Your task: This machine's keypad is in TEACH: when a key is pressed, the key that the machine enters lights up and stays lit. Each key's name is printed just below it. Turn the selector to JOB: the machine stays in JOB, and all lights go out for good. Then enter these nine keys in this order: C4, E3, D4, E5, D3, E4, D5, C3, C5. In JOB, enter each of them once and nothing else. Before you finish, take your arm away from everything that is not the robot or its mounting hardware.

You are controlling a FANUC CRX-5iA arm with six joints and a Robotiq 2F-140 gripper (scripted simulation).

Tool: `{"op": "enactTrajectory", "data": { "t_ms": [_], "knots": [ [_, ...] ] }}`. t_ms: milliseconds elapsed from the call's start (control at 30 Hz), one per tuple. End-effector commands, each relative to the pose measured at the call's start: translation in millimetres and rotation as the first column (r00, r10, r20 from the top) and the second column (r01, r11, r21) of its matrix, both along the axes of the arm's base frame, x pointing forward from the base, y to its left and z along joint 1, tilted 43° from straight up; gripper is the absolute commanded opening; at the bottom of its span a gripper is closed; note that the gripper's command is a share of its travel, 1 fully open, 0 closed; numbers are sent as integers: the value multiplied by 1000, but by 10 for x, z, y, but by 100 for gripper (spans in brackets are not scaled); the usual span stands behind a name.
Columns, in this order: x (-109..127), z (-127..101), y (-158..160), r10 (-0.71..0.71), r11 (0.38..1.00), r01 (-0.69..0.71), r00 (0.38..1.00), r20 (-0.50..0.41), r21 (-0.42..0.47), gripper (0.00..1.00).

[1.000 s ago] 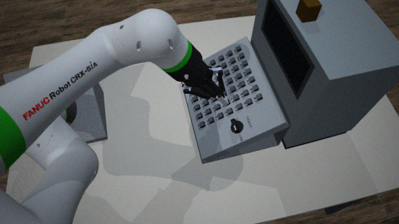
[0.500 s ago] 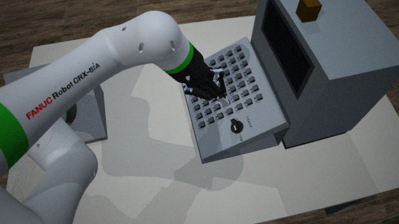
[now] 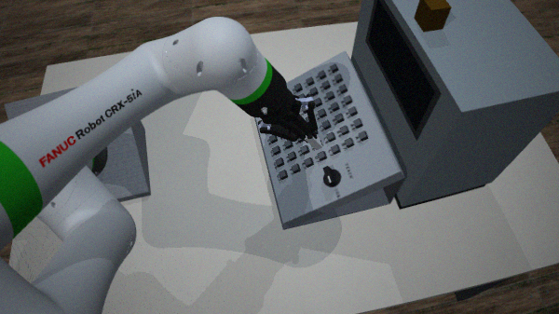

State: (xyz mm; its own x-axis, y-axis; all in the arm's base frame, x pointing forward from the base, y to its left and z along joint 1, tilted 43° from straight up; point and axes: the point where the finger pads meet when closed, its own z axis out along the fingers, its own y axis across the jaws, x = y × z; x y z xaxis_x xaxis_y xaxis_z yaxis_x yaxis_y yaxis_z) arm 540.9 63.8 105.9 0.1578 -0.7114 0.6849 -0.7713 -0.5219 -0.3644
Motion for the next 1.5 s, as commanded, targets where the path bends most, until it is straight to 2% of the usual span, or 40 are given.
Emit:
{"op": "enactTrajectory", "data": {
  "t_ms": [0,967,1467],
  "knots": [
    [3,-1,1,0,1000,0,1000,0,0,0],
    [-2,3,5,0,1000,0,1000,0,0,0],
    [-109,113,86,0,1000,0,1000,0,0,0]
  ]
}}
